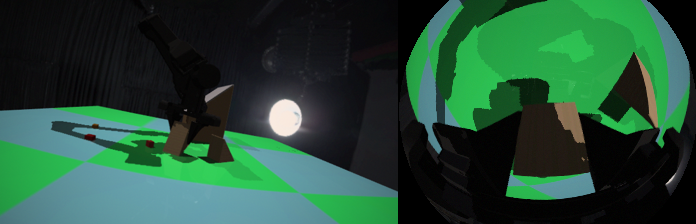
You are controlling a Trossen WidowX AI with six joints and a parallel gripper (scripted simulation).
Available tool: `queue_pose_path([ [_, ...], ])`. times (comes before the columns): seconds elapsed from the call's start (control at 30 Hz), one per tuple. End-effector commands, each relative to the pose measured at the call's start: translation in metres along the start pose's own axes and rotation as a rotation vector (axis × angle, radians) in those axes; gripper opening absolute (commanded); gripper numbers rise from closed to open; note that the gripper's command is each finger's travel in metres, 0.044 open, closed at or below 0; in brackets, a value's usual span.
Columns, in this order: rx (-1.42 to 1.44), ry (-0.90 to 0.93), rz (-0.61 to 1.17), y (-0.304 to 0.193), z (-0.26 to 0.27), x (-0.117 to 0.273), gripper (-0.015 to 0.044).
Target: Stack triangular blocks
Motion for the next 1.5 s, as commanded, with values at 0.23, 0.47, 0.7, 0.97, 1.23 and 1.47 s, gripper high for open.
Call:
queue_pose_path([
  [0.23,0.001,0.104,-0.424,-0.071,-0.009,0.011,0.0],
  [0.47,0.013,0.148,-0.6,-0.1,-0.016,0.005,0.0],
  [0.7,0.028,0.193,-0.774,-0.128,-0.023,-0.006,0.0],
  [0.97,0.026,0.18,-0.778,-0.138,-0.023,-0.006,0.0],
  [1.23,0.026,0.18,-0.778,-0.138,-0.023,-0.006,0.0],
  [1.47,0.026,0.18,-0.778,-0.138,-0.023,-0.006,0.0],
])
Point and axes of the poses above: the point midway between the two fingers, 35 mm back from their tips, its own x axis back along the fingers, its own z axis across the jaws, y = z × x, the point moved 9 cm from there along x, back along the fingers, and after that the axes turned 6 degrees about -x, right-handed, at the moved point
